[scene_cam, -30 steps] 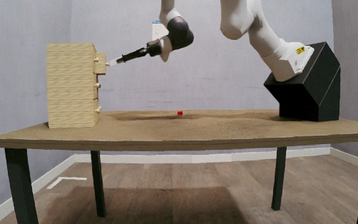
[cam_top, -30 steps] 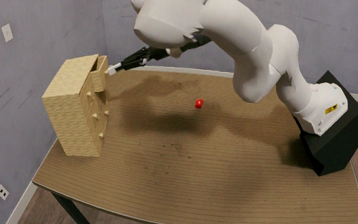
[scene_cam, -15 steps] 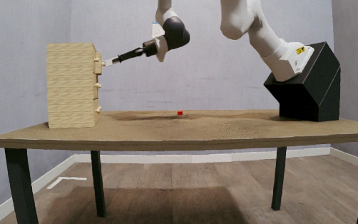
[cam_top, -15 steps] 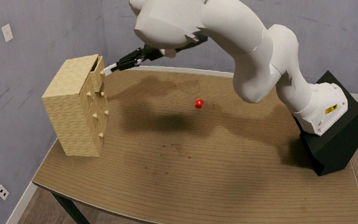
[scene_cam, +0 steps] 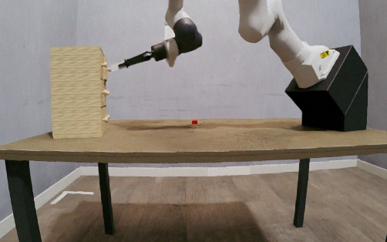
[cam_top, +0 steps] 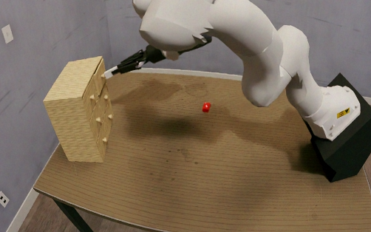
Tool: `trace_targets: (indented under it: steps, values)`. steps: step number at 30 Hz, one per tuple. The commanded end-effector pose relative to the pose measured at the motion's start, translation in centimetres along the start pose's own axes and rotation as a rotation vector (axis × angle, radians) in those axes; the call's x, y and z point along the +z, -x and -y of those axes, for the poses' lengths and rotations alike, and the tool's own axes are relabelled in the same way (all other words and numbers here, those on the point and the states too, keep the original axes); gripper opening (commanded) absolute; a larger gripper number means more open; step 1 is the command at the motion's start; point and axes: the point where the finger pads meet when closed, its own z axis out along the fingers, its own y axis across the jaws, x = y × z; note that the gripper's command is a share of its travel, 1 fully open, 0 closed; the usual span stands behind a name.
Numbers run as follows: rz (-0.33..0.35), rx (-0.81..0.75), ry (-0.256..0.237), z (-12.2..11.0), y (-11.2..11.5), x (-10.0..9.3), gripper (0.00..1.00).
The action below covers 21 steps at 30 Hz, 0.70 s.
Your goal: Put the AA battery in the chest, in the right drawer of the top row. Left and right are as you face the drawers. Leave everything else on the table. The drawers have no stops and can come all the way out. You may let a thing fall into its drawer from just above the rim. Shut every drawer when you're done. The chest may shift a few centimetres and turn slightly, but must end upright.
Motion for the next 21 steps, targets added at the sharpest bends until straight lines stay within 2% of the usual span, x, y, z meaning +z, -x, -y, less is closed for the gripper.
trace_targets:
  steps: [1, 21]
  values:
    - [-0.001, 0.007, -0.005, 0.14, 0.11, 0.31, 0.1]
    - [-0.001, 0.007, -0.005, 0.14, 0.23, 0.64, 0.1]
